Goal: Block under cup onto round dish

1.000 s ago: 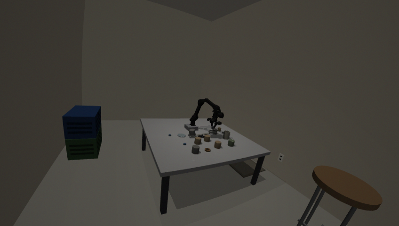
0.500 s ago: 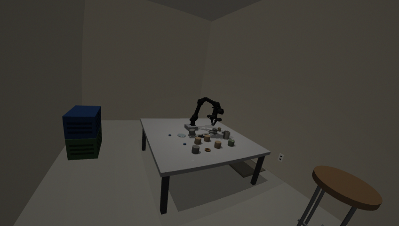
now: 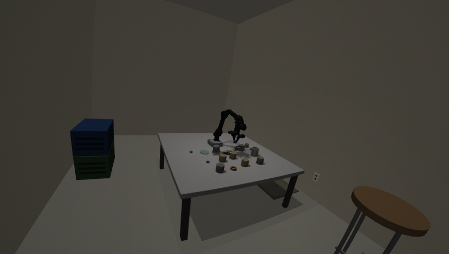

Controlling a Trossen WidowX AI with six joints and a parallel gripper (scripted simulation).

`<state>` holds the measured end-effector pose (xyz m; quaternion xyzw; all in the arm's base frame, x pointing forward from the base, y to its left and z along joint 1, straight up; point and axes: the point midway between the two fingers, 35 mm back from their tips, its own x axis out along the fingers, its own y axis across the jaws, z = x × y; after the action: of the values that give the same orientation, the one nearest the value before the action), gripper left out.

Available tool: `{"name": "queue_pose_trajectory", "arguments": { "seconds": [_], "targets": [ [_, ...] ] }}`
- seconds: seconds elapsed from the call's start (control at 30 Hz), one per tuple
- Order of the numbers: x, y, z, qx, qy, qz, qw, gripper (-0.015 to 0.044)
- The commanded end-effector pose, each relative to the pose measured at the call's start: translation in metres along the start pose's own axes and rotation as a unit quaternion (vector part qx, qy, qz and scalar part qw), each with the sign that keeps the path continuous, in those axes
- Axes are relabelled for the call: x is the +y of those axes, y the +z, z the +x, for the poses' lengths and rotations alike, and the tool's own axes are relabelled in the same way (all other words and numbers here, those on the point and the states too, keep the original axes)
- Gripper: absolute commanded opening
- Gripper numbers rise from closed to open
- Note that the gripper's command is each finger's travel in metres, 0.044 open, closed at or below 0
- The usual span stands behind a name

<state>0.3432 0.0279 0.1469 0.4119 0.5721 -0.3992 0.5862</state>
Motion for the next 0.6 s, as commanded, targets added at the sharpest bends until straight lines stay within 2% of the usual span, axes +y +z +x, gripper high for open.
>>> {"name": "queue_pose_trajectory", "arguments": {
  "seconds": [0.0, 0.57],
  "targets": [
    [-0.006, 0.015, 0.005, -0.001, -0.002, -0.001, 1.000, 0.0000],
    [-0.040, 0.086, 0.023, -0.010, -0.002, -0.005, 1.000, 0.0000]
  ]
}}
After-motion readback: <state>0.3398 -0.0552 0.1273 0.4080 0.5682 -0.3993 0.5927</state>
